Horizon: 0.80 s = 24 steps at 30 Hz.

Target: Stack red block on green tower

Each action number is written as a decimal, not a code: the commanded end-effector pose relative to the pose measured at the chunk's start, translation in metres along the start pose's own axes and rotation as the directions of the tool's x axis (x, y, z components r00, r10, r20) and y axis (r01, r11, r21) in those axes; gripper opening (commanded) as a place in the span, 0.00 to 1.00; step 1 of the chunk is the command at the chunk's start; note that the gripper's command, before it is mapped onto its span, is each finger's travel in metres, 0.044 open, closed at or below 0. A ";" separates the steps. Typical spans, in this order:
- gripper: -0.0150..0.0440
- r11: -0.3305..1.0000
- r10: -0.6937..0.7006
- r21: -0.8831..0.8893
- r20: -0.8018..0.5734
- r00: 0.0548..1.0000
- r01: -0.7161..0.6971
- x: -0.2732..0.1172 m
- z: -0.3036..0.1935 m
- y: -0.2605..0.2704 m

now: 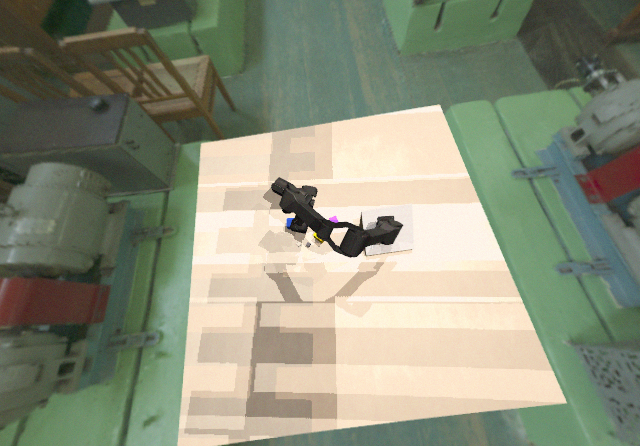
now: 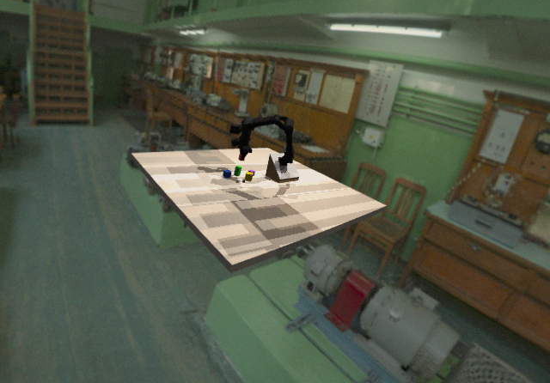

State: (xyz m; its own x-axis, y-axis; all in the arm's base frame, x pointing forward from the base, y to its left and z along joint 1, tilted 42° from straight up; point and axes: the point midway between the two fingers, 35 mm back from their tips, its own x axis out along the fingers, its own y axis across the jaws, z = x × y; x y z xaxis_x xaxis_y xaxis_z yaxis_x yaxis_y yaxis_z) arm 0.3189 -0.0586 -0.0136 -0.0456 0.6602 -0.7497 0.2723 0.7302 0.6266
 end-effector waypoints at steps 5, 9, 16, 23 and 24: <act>0.25 1.000 0.001 -0.012 0.001 1.000 -0.001 0.002 0.006 -0.023; 0.25 1.000 0.002 -0.013 0.001 1.000 -0.002 0.019 0.005 -0.023; 0.25 1.000 0.002 -0.013 0.001 1.000 -0.002 0.031 0.004 -0.023; 0.25 1.000 0.004 -0.013 0.000 1.000 -0.004 0.057 0.004 -0.023; 0.25 1.000 0.004 -0.013 0.000 1.000 -0.004 0.056 0.004 -0.023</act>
State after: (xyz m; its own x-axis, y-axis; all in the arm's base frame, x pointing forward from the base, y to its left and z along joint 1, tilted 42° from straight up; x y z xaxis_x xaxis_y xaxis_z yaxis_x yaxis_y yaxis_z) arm 0.3148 -0.0444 -0.0655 -0.0480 0.6583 -0.7512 0.2521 0.7357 0.6286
